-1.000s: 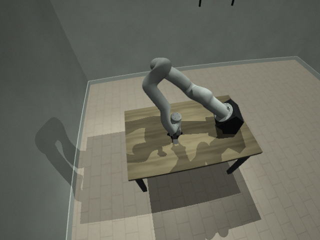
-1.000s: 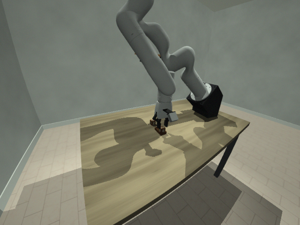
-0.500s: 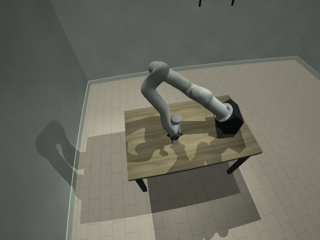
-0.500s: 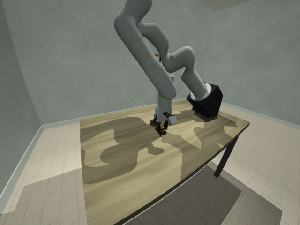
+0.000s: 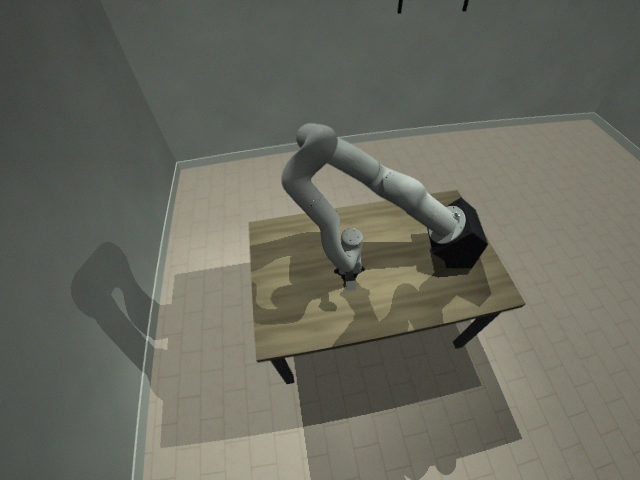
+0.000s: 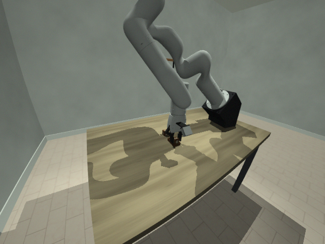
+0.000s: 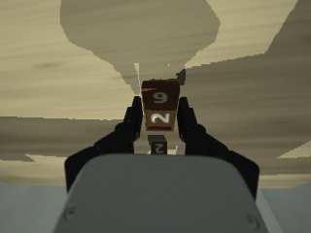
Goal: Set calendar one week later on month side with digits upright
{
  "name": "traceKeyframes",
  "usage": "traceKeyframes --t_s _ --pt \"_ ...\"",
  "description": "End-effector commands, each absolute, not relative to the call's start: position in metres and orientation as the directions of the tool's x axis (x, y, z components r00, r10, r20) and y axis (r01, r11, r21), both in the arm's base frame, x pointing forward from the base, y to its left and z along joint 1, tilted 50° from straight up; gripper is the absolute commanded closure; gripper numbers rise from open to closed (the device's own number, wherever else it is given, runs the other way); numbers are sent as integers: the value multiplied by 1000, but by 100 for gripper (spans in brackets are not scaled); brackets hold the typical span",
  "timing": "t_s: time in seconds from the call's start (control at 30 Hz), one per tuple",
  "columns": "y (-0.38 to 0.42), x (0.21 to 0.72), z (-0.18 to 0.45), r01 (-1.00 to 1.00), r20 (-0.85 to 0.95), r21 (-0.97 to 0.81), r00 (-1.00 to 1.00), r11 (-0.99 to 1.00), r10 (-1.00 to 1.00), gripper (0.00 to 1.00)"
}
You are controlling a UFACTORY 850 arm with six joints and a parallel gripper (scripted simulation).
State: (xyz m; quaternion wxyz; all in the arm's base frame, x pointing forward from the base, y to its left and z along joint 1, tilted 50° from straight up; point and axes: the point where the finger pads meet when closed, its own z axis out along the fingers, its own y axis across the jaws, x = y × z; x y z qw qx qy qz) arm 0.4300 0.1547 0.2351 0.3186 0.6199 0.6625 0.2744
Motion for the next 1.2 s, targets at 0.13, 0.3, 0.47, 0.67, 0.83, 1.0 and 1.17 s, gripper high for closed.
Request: traceKeyframes --t_s 0.13,0.3,0.47,0.67,0.83,1.0,1.17 --pt "155 430 235 646 -82 759 -29 81 996 51" --pt "155 430 235 646 -82 759 -29 81 996 51" --pt "155 430 235 646 -82 759 -29 81 996 51" --pt "155 430 235 646 -82 759 -29 81 996 51" --pt "155 430 235 646 -82 759 -29 81 996 71" --pt "155 430 235 646 -82 759 -29 81 996 71" --pt "155 430 235 646 -82 759 -29 81 996 71"
